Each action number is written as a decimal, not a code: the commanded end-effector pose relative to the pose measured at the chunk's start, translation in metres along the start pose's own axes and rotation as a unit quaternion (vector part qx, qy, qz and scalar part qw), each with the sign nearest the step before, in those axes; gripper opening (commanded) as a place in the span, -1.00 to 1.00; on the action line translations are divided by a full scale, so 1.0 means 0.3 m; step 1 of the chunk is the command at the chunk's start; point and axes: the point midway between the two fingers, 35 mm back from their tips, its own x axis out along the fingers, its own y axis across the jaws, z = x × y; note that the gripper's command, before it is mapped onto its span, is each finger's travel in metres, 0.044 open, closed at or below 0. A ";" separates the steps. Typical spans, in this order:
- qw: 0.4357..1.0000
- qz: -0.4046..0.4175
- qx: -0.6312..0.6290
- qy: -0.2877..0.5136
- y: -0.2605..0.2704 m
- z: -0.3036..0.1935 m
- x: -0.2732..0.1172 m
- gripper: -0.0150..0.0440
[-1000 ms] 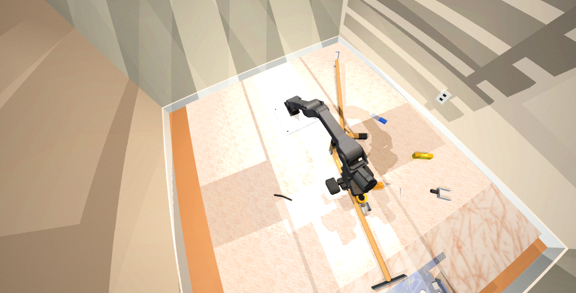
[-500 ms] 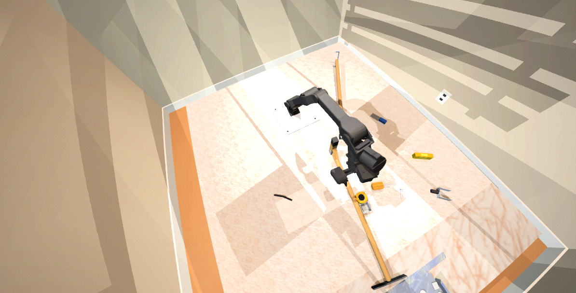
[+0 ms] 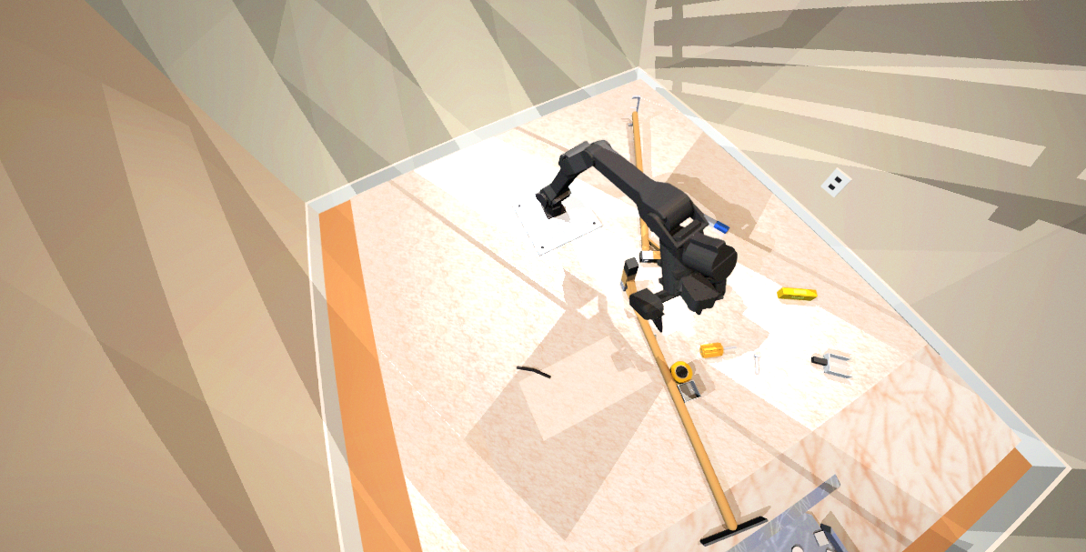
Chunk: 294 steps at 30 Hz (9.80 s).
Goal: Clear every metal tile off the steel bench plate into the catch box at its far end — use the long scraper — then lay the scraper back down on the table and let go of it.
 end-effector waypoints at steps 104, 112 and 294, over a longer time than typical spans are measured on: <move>0.921 0.011 0.043 -0.388 -0.105 -0.334 -1.004 1.00; 0.921 0.011 0.043 -0.388 -0.105 -0.334 -1.004 1.00; 0.997 0.003 0.047 0.064 0.003 -0.208 -0.019 1.00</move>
